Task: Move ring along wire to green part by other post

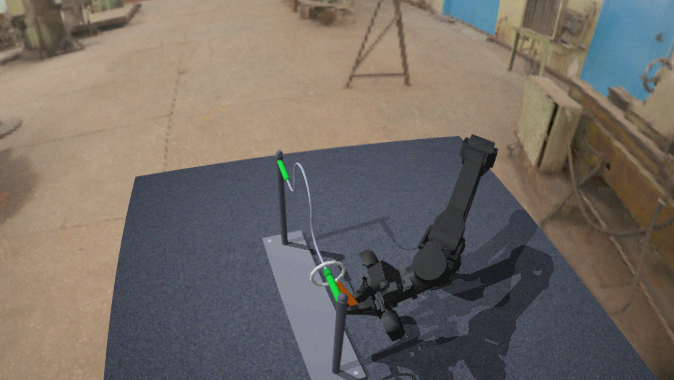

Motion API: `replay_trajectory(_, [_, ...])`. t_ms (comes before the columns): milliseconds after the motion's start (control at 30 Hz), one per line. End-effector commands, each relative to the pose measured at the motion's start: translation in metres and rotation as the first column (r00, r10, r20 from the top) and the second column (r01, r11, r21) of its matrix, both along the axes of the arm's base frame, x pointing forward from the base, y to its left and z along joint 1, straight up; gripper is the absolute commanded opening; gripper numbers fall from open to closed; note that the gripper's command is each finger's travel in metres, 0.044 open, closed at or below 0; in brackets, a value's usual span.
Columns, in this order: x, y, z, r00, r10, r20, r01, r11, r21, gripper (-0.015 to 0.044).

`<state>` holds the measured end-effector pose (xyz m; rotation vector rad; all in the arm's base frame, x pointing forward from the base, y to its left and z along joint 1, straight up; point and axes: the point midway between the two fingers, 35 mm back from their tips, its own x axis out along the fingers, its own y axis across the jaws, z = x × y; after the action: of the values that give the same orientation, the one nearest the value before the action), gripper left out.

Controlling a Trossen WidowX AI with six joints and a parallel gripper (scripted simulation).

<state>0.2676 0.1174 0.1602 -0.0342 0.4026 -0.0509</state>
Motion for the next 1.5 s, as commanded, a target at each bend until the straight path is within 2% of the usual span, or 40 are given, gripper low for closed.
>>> replay_trajectory(0, [0.001,0.006,0.004,1.000,-0.003,0.007,0.003,1.000,0.007,-0.0150])
replay_trajectory(767, [0.001,0.014,-0.015,1.000,-0.003,0.008,0.003,1.000,0.007,-0.0150])
replay_trajectory(1467, [0.001,0.014,-0.015,1.000,-0.003,0.008,0.003,1.000,0.007,-0.0150])
